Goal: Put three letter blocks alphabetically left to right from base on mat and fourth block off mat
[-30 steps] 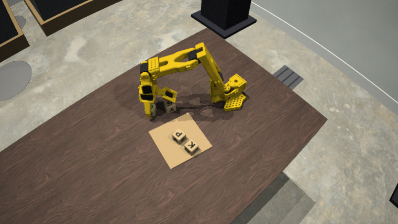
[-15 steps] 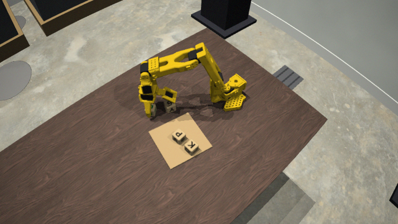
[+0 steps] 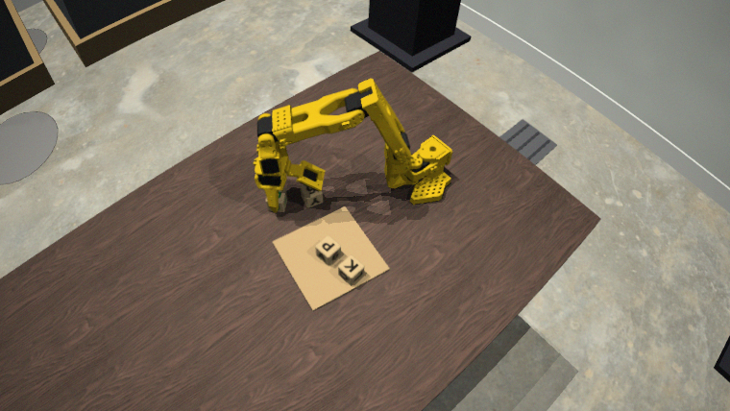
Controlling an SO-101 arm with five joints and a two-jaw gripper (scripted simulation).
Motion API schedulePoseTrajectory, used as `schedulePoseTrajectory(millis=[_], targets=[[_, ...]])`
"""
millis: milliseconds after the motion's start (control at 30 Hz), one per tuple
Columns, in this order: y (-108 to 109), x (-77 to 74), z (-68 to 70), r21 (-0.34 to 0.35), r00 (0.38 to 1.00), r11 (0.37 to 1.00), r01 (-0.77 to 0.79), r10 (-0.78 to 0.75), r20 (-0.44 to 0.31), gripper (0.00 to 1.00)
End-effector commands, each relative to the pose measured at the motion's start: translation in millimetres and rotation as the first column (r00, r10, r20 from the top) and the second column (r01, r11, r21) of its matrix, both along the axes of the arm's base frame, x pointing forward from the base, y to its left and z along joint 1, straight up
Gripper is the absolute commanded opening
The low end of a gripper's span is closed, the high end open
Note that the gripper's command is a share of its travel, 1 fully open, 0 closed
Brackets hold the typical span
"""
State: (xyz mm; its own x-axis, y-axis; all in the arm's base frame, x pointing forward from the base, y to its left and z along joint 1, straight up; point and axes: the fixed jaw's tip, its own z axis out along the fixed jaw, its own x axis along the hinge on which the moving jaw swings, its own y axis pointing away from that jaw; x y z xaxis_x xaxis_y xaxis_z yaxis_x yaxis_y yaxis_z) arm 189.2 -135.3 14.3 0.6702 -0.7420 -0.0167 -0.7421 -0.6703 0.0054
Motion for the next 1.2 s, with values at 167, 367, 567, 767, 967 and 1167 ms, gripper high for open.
schedulePoseTrajectory(millis=[167,367,567,767,967,1167], targets=[[-6.6,17.9,24.4,-0.071,0.994,0.997,0.005,0.003,0.113,0.19],[-5.5,19.0,24.4,-0.071,0.994,0.997,0.005,0.003,0.114,0.17],[-5.2,19.4,24.4,-0.071,0.994,0.997,0.005,0.003,0.114,0.16],[-5.1,19.4,24.4,-0.071,0.994,0.997,0.005,0.003,0.114,0.16],[-5.1,19.4,24.4,-0.071,0.994,0.997,0.005,0.003,0.114,0.07],[-5.1,19.4,24.4,-0.071,0.994,0.997,0.005,0.003,0.114,0.0]])
